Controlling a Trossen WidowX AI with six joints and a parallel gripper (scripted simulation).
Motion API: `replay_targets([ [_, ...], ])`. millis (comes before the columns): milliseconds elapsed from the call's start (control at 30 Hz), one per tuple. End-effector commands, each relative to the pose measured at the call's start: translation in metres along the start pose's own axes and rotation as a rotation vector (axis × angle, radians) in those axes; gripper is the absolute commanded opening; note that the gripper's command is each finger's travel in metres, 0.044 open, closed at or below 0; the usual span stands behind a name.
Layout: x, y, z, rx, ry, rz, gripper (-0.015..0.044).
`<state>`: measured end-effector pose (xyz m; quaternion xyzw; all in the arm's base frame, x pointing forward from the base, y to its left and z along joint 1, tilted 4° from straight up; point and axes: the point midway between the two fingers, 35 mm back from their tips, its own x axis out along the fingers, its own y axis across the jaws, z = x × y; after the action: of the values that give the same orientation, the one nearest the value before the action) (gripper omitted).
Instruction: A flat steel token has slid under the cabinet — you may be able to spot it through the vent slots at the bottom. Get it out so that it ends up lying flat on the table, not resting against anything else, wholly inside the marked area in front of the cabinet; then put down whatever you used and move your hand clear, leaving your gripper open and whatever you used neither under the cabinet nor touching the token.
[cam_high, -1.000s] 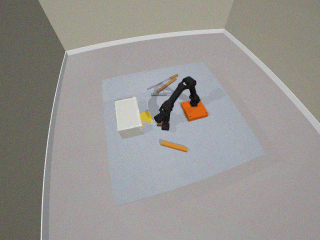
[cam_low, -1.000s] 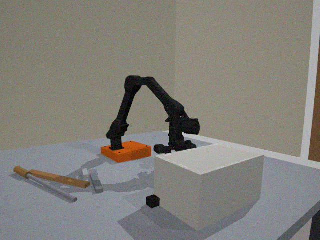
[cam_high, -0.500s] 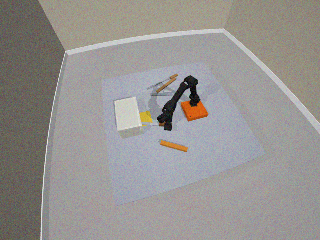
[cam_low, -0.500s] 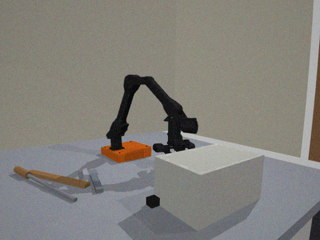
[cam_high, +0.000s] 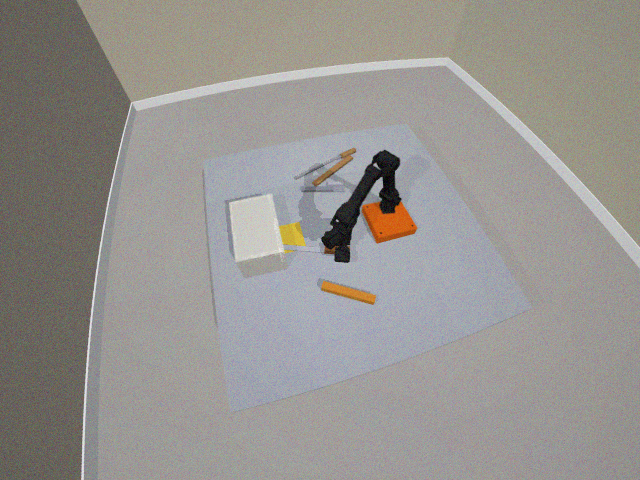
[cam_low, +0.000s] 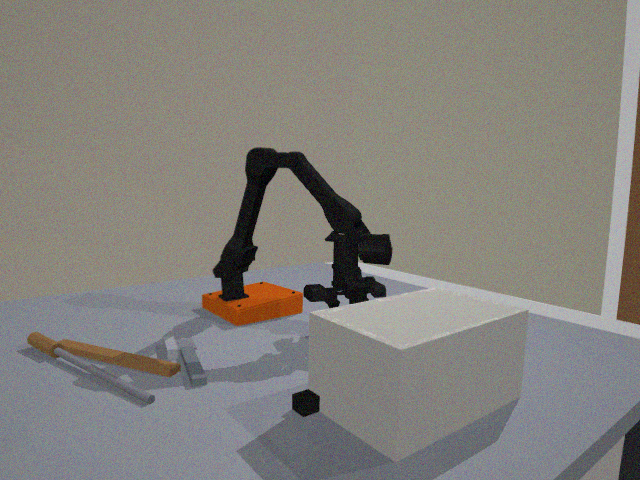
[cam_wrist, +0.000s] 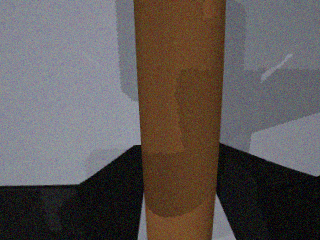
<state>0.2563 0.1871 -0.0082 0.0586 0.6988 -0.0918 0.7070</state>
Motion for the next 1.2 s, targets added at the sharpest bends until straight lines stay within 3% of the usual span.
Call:
replay_targets([
  [0,0.001,0.000,-0.011,-0.001,0.005,-0.001,0.0000],
  [567,0.001,0.003,-0.039,-0.001,0.007,-0.001,0.0000],
  [1167,-0.001,0.004,-0.033,0.104,0.004,0.000,0.0000],
])
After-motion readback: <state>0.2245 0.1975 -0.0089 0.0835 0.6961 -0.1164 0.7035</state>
